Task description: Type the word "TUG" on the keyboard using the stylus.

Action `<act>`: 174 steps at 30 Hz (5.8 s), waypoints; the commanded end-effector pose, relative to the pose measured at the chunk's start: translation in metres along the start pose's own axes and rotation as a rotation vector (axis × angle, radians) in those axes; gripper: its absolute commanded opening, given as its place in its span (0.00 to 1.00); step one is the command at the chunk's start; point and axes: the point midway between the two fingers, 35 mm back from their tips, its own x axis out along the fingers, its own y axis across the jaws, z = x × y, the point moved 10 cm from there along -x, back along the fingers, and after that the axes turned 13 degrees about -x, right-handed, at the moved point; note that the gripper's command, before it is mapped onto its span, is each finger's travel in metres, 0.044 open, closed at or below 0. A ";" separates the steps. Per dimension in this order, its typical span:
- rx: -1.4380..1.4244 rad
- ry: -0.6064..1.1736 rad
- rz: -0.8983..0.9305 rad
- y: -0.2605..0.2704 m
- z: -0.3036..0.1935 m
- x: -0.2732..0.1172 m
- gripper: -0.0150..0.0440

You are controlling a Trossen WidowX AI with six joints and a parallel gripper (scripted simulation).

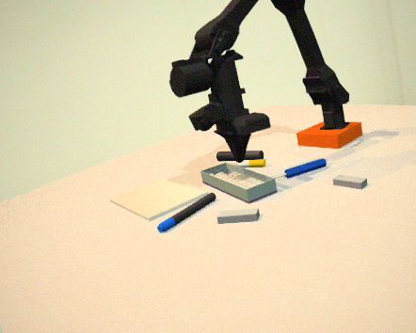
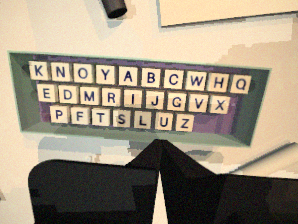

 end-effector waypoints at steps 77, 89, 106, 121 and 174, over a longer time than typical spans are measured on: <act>0.171 -0.486 -0.145 0.117 -0.131 -0.004 0.51; 0.171 -0.485 -0.146 0.117 -0.132 0.009 0.51; 0.171 -0.485 -0.146 0.117 -0.133 0.026 0.51; 0.171 -0.485 -0.146 0.117 -0.133 0.041 0.51; 0.345 -0.247 -0.013 0.101 -0.103 0.002 0.25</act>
